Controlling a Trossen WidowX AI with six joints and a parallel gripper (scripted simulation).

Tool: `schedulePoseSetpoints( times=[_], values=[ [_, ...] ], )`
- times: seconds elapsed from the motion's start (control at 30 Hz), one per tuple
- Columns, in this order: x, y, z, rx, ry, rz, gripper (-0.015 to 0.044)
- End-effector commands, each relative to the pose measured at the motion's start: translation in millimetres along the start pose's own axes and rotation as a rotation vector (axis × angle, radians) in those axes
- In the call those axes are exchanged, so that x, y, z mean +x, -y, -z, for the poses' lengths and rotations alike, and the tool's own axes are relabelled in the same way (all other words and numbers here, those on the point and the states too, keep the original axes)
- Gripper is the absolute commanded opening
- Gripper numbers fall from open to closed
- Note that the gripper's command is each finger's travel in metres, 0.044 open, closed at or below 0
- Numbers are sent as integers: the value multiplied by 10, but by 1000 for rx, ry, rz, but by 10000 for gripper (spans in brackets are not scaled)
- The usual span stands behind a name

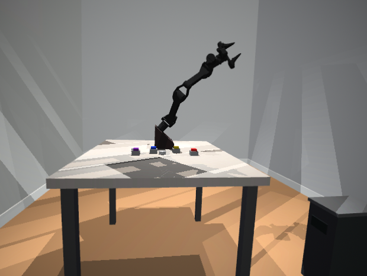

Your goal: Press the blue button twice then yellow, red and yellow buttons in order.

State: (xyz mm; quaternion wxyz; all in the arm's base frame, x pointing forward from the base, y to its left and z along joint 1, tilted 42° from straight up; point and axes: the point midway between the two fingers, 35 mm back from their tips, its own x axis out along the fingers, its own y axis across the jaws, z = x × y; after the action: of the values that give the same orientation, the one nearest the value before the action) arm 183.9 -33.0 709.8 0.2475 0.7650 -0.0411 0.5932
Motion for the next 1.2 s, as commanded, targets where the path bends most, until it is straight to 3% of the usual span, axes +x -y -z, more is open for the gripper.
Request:
schedulePoseSetpoints(
  times=[0.0, 0.17, 0.33, 0.5, 0.63, 0.9, 1.17],
  values=[
    [-4, -18, 30, -12, -5, -4, 400],
    [-121, -267, 863, -336, -153, -78, 400],
    [-254, -133, 1627, -633, -303, -109, 400],
    [-434, 464, 2359, -976, -501, -87, 400],
    [-597, 1194, 2672, -1224, -670, -19, 400],
    [-990, 2759, 2483, -1576, -994, 233, 400],
    [-1643, 4059, 1353, -1746, -1302, 658, 400]
  ],
)
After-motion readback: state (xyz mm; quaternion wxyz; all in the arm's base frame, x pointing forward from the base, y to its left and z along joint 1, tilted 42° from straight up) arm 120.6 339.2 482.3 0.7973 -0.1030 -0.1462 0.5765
